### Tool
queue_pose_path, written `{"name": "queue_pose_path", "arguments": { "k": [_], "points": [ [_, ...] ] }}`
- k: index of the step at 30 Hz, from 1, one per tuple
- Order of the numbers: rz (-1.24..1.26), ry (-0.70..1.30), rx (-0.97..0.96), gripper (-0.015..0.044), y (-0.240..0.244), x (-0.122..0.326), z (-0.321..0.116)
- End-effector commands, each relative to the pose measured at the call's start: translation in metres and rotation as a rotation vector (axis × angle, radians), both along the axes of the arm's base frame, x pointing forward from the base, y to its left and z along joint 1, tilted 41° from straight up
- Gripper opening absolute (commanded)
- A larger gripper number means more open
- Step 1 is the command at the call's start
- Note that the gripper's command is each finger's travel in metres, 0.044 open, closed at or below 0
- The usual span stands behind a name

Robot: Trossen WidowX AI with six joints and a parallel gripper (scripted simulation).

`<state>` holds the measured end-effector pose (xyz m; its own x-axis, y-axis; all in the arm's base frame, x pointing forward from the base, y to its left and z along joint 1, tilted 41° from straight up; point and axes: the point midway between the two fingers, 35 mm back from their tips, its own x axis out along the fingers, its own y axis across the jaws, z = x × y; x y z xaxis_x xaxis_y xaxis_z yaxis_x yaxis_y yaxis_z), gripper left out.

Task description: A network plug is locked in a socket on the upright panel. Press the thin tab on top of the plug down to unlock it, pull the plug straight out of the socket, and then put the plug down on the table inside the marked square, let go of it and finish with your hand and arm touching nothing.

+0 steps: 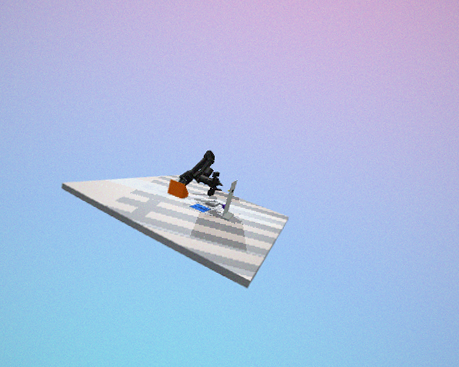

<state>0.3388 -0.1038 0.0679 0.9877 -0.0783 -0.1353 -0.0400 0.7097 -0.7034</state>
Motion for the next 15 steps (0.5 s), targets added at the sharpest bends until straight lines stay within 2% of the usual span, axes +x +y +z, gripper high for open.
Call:
{"name": "queue_pose_path", "arguments": {
  "k": [1,15],
  "points": [
    [-0.002,-0.004,-0.016,0.0156,0.0,0.005,0.0],
    [-0.011,-0.016,-0.048,0.0156,0.001,0.028,0.001]
  ]
}}
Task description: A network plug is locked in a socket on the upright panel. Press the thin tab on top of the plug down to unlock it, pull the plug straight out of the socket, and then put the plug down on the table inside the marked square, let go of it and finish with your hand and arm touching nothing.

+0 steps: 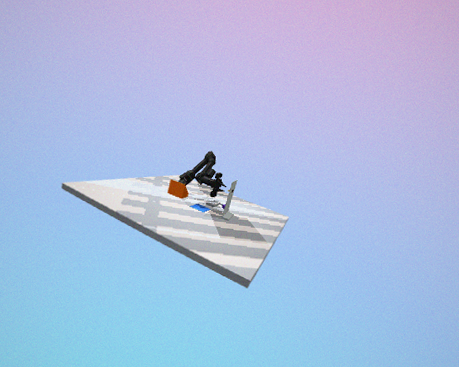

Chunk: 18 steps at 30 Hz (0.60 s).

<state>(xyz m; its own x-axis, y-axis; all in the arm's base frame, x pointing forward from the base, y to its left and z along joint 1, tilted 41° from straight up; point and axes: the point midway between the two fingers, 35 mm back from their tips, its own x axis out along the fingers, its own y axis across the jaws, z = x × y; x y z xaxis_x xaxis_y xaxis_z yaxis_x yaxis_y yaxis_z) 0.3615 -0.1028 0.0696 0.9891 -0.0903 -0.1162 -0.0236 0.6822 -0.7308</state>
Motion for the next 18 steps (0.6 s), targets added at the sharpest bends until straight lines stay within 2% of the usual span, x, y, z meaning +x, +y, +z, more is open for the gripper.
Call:
{"name": "queue_pose_path", "arguments": {
  "k": [1,18],
  "points": [
    [-0.004,-0.001,-0.011,0.0156,0.001,0.007,0.0],
    [-0.016,-0.018,-0.048,0.0156,0.005,0.033,0.002]
  ]
}}
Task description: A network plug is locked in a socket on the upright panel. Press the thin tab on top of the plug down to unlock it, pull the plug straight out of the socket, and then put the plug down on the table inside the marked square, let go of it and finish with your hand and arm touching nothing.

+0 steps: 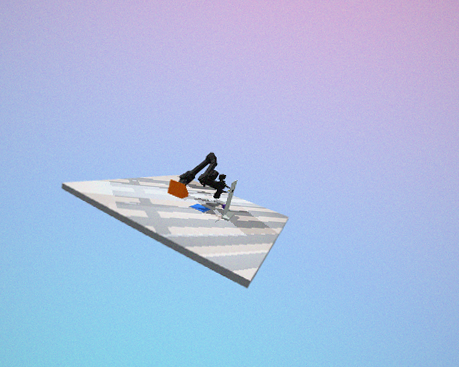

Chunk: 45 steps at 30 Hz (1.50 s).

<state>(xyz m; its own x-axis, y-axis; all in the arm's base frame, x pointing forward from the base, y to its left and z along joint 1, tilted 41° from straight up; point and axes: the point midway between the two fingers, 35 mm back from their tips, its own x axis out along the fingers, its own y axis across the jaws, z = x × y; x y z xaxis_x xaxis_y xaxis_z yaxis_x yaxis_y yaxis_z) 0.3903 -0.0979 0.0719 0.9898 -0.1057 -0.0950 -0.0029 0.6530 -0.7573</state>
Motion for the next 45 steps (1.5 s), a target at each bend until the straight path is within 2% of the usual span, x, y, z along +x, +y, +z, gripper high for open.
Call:
{"name": "queue_pose_path", "arguments": {
  "k": [1,3,18,45],
  "points": [
    [-0.005,0.0,-0.009,0.0156,0.0,0.005,0.0],
    [-0.005,0.0,-0.009,0.0104,0.0,0.005,0.0],
    [-0.005,0.0,-0.009,0.0004,0.0,0.005,0.0],
    [-0.005,0.001,-0.009,0.0,-0.001,-0.009,-0.002]
  ]
}}
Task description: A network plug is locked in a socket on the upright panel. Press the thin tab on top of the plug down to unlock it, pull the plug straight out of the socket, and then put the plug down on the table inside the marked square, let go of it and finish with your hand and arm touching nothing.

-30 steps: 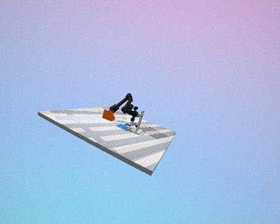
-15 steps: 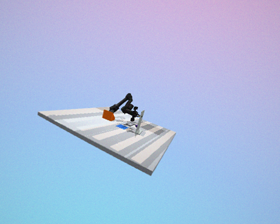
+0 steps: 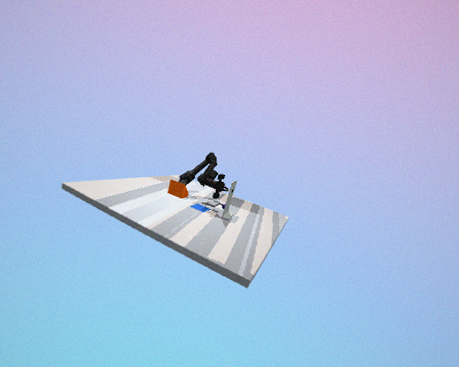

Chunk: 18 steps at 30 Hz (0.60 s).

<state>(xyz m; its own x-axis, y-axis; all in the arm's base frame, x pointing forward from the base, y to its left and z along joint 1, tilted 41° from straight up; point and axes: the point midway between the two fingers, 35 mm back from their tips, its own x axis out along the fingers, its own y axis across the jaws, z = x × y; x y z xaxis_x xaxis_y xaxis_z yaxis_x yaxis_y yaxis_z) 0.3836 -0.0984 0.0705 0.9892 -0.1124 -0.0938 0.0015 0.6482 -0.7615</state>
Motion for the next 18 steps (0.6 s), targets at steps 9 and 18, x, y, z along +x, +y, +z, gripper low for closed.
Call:
{"name": "queue_pose_path", "arguments": {
  "k": [9,18],
  "points": [
    [0.002,0.003,-0.003,0.0,-0.001,-0.008,-0.001],
    [0.002,0.009,-0.002,0.0,-0.002,-0.014,-0.002]
  ]
}}
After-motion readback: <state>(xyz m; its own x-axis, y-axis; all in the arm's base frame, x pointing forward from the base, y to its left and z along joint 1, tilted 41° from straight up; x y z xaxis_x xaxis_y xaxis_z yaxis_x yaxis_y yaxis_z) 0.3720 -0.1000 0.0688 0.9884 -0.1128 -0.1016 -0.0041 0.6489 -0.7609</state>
